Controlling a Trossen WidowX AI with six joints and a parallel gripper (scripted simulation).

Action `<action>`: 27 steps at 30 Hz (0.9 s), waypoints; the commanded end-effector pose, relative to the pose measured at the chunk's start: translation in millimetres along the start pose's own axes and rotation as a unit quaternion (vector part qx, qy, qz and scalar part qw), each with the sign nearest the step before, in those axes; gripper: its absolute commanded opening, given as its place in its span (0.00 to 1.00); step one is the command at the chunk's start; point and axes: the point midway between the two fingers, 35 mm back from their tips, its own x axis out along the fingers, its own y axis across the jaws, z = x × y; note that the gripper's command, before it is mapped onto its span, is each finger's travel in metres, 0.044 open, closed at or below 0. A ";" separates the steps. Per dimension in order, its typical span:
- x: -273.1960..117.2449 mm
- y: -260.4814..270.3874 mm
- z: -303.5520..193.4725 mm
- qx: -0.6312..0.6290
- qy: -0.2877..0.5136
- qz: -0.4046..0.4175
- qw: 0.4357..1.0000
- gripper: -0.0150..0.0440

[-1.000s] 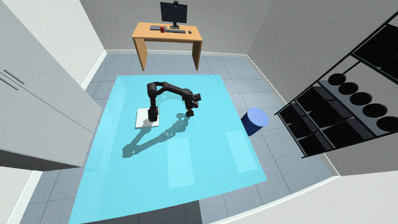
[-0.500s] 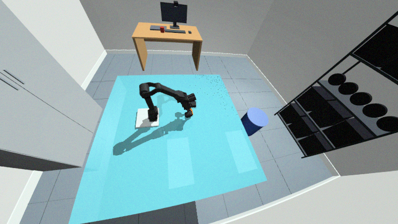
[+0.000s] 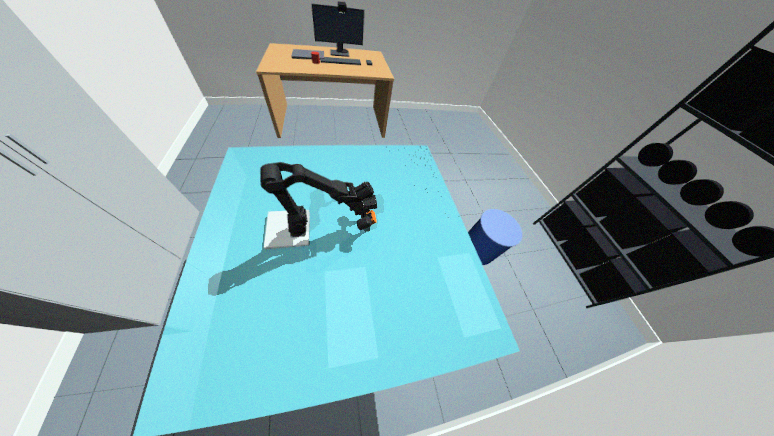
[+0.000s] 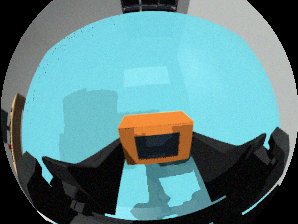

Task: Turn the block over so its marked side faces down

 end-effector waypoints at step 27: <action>36.9 2.2 -12.0 -0.005 -0.197 0.000 0.980 0.25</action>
